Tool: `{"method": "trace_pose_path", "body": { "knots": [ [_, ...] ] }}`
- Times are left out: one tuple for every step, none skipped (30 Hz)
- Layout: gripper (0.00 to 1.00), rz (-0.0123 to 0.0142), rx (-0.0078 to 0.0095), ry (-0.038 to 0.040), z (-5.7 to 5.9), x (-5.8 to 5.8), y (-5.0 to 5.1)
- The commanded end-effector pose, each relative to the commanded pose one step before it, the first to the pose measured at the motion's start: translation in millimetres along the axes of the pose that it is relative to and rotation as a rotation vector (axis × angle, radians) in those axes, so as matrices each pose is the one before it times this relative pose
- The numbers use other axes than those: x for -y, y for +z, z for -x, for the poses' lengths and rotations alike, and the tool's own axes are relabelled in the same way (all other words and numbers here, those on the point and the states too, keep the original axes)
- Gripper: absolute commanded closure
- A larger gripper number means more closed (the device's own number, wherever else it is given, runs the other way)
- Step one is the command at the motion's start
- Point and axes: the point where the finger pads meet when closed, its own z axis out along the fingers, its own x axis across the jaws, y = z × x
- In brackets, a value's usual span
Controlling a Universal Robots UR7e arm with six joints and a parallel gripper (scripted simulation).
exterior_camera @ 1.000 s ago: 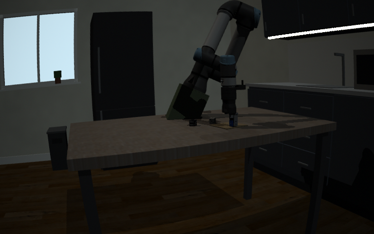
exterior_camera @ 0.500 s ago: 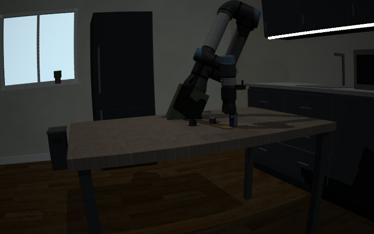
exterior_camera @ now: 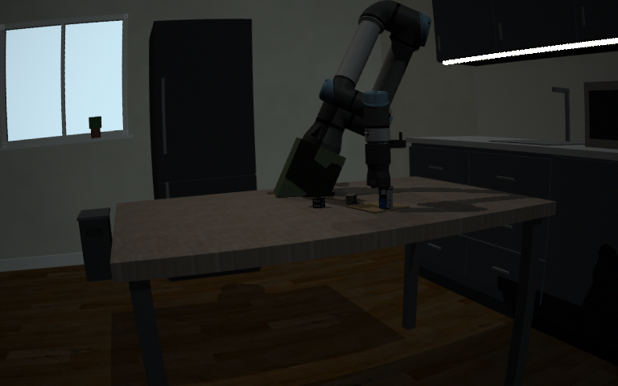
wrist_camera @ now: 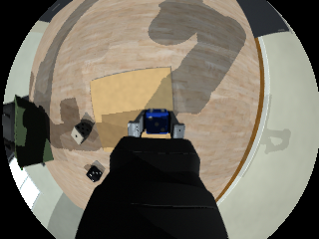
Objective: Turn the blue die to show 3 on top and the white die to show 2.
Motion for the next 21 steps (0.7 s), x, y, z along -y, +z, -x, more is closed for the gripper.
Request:
{"method": "trace_pose_path", "body": {
  "knots": [
    [0.37,-0.00204,0.00245,0.00065,1.36,1.20,1.26],
    [0.37,0.00000,0.00000,0.00000,0.00,0.00,0.00],
    [0.31,0.00000,0.00000,0.00000,0.00,0.00,0.00],
    [0.31,0.00000,0.00000,0.00000,0.00,0.00,0.00],
    [0.31,0.00000,0.00000,0.00000,0.00,0.00,0.00],
    [0.25,0.00000,0.00000,0.00000,0.00,0.00,0.00],
    [0.25,0.00000,0.00000,0.00000,0.00,0.00,0.00],
    [0.25,0.00000,0.00000,0.00000,0.00,0.00,0.00],
    [0.19,0.00000,0.00000,0.00000,0.00,0.00,0.00],
    [0.19,0.00000,0.00000,0.00000,0.00,0.00,0.00],
    [0.19,0.00000,0.00000,0.00000,0.00,0.00,0.00],
    [0.13,0.00000,0.00000,0.00000,0.00,0.00,0.00],
    [0.13,0.00000,0.00000,0.00000,0.00,0.00,0.00],
    [0.13,0.00000,0.00000,0.00000,0.00,0.00,0.00],
    [0.13,0.00000,0.00000,0.00000,0.00,0.00,0.00],
    [0.13,0.00000,0.00000,0.00000,0.00,0.00,0.00],
    [0.13,0.00000,0.00000,0.00000,0.00,0.00,0.00],
    [0.13,0.00000,0.00000,0.00000,0.00,0.00,0.00],
    [0.13,0.00000,0.00000,0.00000,0.00,0.00,0.00],
    [0.13,0.00000,0.00000,0.00000,0.00,0.00,0.00],
    [0.13,0.00000,0.00000,0.00000,0.00,0.00,0.00]
  ]
}}
